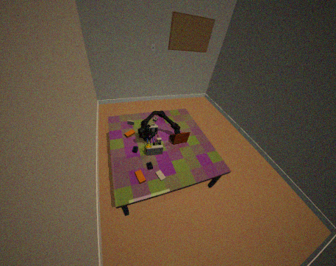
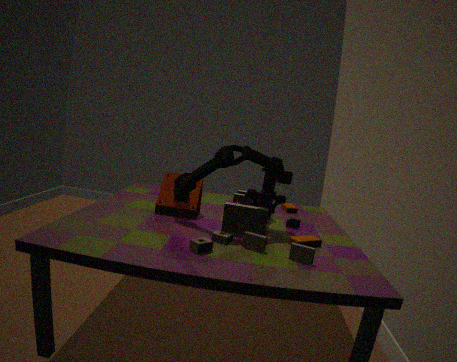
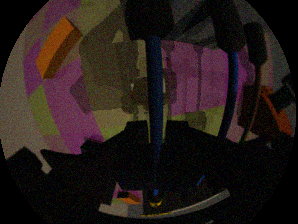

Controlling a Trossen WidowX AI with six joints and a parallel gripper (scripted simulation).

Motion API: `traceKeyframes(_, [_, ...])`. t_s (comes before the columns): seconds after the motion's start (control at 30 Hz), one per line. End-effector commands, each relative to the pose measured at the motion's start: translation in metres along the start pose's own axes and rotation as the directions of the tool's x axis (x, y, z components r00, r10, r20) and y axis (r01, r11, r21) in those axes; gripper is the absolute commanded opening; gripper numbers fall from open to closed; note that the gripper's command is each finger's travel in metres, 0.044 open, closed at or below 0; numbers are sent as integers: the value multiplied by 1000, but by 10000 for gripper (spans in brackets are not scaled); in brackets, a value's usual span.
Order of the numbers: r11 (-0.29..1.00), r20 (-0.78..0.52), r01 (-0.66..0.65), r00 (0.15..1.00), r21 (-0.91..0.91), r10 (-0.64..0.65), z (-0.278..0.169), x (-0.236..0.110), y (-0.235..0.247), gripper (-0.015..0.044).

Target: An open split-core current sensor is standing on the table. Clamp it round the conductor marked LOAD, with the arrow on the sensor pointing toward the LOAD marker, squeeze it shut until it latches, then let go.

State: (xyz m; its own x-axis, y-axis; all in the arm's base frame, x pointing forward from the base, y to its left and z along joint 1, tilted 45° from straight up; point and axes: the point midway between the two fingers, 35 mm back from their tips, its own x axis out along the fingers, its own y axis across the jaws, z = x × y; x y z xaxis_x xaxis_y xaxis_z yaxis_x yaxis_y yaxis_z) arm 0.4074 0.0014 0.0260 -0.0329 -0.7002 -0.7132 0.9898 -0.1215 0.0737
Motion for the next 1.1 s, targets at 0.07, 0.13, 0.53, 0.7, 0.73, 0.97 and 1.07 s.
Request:
traceKeyframes(0.07, [1000,-1,1,1000,-3,-1,0,0,0,0])
traceKeyframes(0.13, [1000,-1,1,1000,-3,-1,0,0,0,0])
traceKeyframes(0.53, [1000,-1,1,1000,-3,-1,0,0,0,0])
traceKeyframes(0.7, [1000,-1,1,1000,-3,-1,0,0,0,0])
traceKeyframes(0.73, [1000,-1,1,1000,-3,-1,0,0,0,0])
traceKeyframes(0.97, [999,-5,-53,999,-3,53,-1,-2,1,0])
traceKeyframes(1.07, [993,-9,-120,993,-6,120,-2,-4,2,0])
